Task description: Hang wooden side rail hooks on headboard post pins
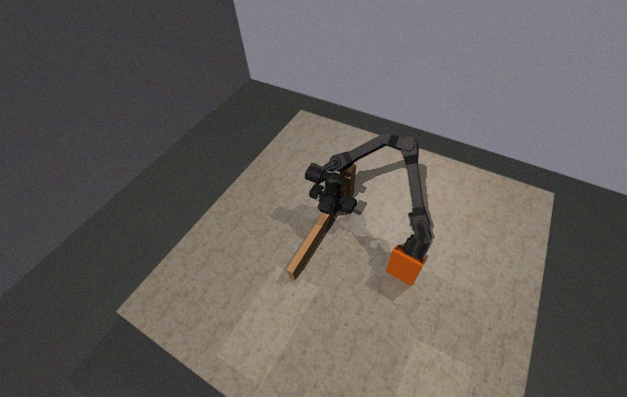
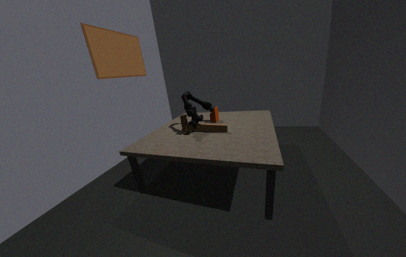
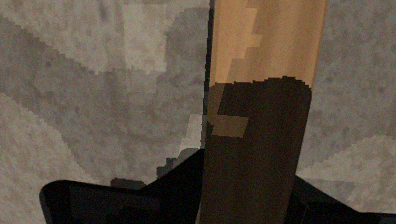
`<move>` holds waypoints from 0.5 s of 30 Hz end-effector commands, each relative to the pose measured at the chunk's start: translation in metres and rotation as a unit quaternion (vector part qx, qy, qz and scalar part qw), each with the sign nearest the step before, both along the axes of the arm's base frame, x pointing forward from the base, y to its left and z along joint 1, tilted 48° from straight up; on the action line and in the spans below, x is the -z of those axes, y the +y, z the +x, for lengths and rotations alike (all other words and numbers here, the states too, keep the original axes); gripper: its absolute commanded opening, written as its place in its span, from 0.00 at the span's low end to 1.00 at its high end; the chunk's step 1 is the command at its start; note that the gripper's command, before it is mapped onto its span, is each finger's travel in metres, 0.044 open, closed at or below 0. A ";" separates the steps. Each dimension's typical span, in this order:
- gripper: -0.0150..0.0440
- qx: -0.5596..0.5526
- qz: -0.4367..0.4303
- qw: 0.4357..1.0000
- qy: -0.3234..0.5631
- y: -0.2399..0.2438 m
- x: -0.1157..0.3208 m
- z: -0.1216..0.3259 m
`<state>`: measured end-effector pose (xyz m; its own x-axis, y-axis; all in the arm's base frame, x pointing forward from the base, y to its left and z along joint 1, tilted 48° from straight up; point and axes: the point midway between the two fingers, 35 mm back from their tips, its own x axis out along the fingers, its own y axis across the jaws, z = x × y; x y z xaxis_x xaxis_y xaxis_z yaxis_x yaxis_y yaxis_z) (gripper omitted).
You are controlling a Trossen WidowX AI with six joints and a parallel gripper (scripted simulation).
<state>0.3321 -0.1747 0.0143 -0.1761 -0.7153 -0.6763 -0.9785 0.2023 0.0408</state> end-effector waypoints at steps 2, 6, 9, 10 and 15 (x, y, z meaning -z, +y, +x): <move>0.25 -0.002 -0.003 1.000 -0.001 -0.001 -0.001 0.001; 0.25 -0.002 -0.003 1.000 -0.001 -0.001 0.000 0.001; 0.25 -0.002 -0.003 1.000 -0.001 -0.001 0.000 0.001; 0.25 -0.002 -0.003 1.000 -0.001 -0.001 0.000 0.001; 0.25 -0.002 -0.003 1.000 -0.001 -0.002 0.001 0.001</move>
<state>0.3316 -0.1765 0.0128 -0.1760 -0.7147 -0.6769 -0.9785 0.2023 0.0408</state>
